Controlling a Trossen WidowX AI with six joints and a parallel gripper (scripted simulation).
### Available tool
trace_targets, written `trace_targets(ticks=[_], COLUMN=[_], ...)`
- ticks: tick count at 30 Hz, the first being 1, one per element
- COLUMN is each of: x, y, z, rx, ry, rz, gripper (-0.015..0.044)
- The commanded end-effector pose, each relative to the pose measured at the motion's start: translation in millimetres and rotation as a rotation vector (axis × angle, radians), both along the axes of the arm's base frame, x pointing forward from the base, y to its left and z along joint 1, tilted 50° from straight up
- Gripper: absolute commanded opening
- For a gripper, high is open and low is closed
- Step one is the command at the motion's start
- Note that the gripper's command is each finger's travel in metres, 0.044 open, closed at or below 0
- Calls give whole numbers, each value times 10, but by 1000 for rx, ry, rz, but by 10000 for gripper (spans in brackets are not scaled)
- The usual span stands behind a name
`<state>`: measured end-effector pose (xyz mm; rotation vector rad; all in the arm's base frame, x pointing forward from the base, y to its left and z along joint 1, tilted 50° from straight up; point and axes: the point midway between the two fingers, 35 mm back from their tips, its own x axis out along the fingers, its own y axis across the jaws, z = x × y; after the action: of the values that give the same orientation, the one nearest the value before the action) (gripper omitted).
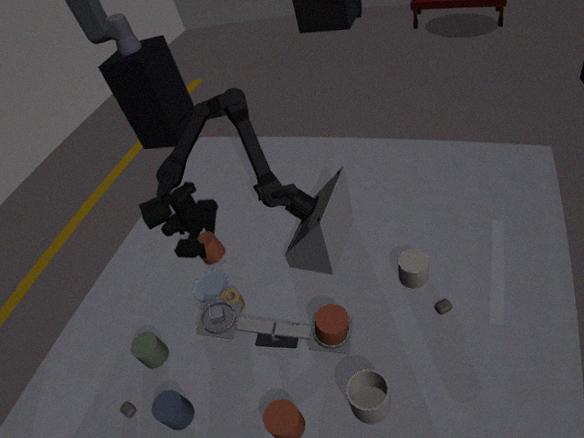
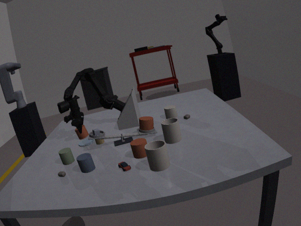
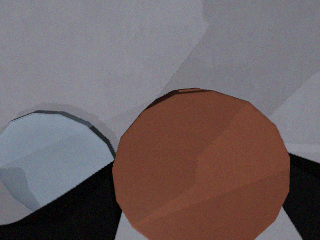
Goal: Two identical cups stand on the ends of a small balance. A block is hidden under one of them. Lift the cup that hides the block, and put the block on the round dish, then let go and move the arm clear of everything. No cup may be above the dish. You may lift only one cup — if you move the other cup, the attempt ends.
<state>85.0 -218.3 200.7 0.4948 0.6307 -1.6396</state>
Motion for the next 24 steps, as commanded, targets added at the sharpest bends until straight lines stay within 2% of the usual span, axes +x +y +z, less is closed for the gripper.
trace_targets(ticks=[1,2,7,12,15,19,24], x=[5,18,86,86,181,601,1133], y=[10,44,366,406,405,438,550], z=[10,32,290,330,320,247,107], rx=[0,3,8,5,18,68,108], ry=[-2,-3,-2,-1,9,54,118], rz=[-2,-3,0,2,19,92,160], gripper=[420,440,440,440,361,260,260])
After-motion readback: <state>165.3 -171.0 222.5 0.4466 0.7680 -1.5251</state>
